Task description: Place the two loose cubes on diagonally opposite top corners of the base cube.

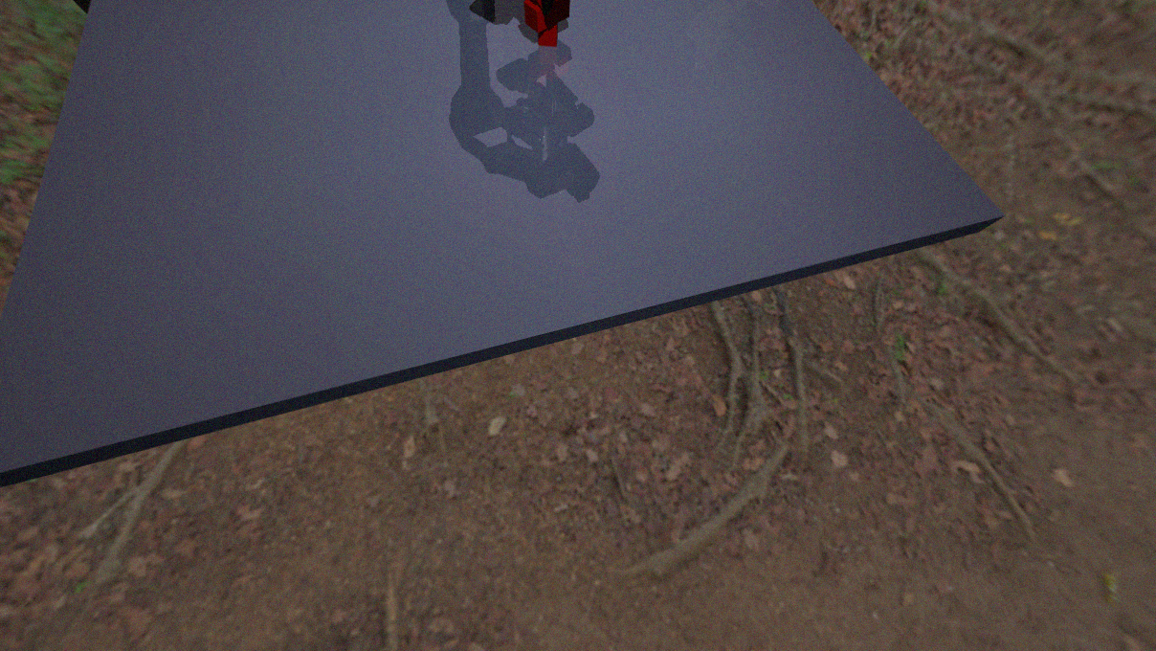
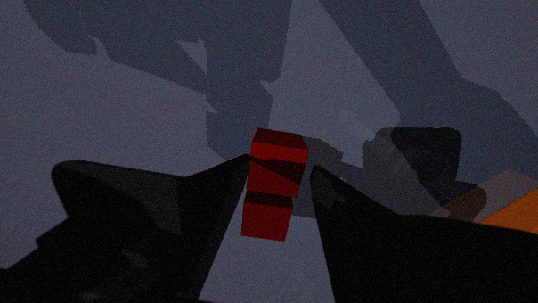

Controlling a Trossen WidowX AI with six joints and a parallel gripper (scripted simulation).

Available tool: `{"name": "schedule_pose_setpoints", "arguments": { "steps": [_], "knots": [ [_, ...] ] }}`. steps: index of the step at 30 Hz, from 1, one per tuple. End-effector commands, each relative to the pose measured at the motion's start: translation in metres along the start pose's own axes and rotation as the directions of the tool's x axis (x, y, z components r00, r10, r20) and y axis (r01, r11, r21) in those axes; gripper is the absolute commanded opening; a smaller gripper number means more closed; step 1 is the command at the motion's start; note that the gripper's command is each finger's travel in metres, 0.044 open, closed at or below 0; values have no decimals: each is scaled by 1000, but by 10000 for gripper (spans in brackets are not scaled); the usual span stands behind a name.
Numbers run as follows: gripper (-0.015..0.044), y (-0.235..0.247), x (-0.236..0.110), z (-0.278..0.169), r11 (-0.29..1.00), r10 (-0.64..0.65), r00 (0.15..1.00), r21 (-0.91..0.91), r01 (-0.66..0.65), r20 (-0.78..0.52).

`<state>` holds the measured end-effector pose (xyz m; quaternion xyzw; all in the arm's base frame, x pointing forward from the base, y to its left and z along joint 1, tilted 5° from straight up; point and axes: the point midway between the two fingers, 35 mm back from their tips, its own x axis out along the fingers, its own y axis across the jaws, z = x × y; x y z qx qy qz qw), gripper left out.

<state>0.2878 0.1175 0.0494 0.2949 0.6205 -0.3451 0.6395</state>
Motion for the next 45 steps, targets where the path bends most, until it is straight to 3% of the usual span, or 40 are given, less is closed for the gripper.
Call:
{"name": "schedule_pose_setpoints", "arguments": {
  "steps": [1, 45],
  "knots": [
    [205, 3, -8, 1, 1000, 13, 1000, 1, -13, 3],
    [205, 2, -61, 1, 1000, 13, 1000, 1, -13, 2]
  ]
}}
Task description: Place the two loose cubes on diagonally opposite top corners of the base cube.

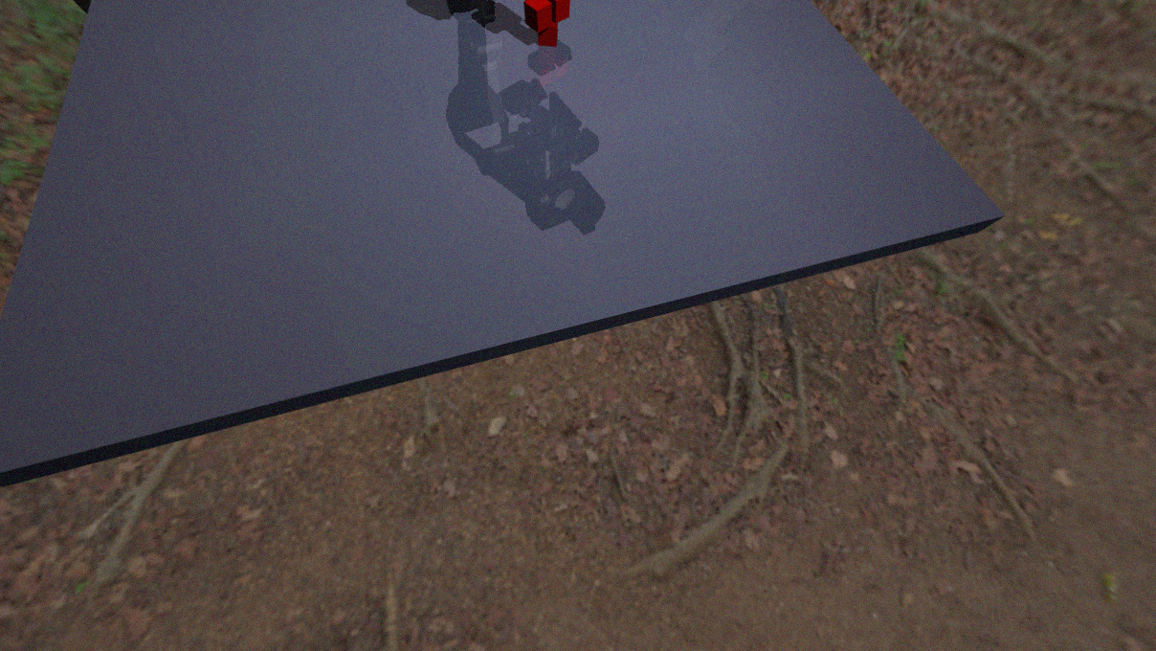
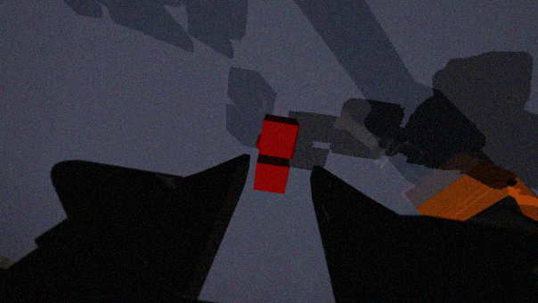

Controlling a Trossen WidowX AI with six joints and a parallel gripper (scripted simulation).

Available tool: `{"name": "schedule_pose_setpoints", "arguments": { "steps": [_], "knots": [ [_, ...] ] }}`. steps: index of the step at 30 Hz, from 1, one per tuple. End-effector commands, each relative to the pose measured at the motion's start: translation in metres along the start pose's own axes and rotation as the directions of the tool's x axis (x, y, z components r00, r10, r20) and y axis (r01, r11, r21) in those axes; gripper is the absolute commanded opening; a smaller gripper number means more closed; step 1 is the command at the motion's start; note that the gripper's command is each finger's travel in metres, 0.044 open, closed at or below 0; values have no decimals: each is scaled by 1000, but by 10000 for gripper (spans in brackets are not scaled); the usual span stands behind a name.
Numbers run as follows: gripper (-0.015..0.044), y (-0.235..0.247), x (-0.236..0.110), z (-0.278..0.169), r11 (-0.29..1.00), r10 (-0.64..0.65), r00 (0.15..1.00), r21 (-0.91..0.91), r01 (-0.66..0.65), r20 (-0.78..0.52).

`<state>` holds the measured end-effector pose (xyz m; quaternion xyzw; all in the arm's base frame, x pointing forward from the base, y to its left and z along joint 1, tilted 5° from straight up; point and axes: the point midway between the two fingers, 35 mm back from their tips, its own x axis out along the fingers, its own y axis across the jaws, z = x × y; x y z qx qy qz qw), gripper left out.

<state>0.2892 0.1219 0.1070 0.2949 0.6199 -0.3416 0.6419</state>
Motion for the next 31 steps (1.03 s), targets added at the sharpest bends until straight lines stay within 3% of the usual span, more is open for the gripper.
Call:
{"name": "schedule_pose_setpoints", "arguments": {
  "steps": [1, 8, 16, 25, 31],
  "knots": [
    [231, 1, -4, 0, 1000, 5, 1000, 5, -5, 1],
    [400, 0, -10, 0, 1000, 0, 1000, 0, 0, 0],
    [400, -1, -10, -3, 1000, -7, 1000, -2, 7, -2],
    [400, 12, -14, -136, 1000, -6, 1000, -3, 6, -16],
    [400, 11, -14, -147, 1000, -7, 1000, -3, 7, -17]
  ]
}}
